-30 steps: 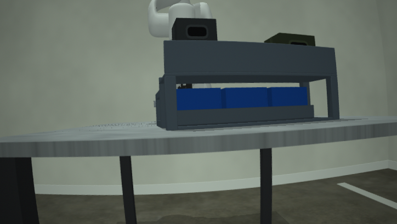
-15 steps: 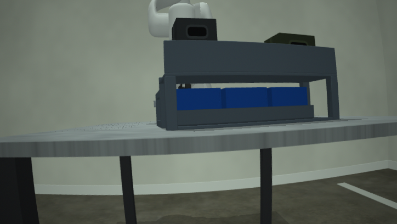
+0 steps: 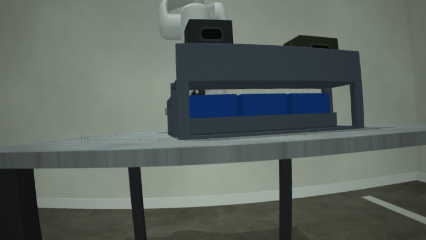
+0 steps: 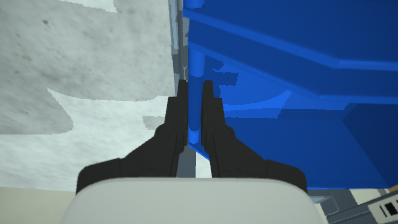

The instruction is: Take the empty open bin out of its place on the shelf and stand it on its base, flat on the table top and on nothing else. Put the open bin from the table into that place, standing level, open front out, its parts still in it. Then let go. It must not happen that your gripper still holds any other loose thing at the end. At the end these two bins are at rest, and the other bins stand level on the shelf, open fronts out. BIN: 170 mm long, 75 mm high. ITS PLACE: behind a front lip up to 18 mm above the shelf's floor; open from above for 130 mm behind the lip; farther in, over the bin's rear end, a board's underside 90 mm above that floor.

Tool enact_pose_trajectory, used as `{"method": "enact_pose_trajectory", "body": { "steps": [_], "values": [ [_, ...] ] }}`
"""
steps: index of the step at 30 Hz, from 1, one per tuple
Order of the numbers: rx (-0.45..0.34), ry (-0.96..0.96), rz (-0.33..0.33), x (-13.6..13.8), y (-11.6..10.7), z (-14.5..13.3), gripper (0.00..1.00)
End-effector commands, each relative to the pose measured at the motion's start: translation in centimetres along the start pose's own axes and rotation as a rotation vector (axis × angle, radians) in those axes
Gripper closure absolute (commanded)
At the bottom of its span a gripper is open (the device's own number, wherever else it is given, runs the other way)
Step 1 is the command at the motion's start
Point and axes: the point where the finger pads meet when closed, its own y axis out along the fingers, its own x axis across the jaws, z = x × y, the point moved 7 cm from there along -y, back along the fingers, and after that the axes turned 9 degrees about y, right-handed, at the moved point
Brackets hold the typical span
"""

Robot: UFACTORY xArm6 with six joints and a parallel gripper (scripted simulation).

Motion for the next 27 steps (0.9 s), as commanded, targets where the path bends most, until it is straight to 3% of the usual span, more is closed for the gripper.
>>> {"method": "enact_pose_trajectory", "body": {
  "steps": [1, 27],
  "values": [
    [0.000, 0.000, -0.004, 0.12, -0.11, -0.02, 1.00],
    [0.000, 0.000, -0.004, 0.11, -1.08, -0.02, 1.00]
  ]
}}
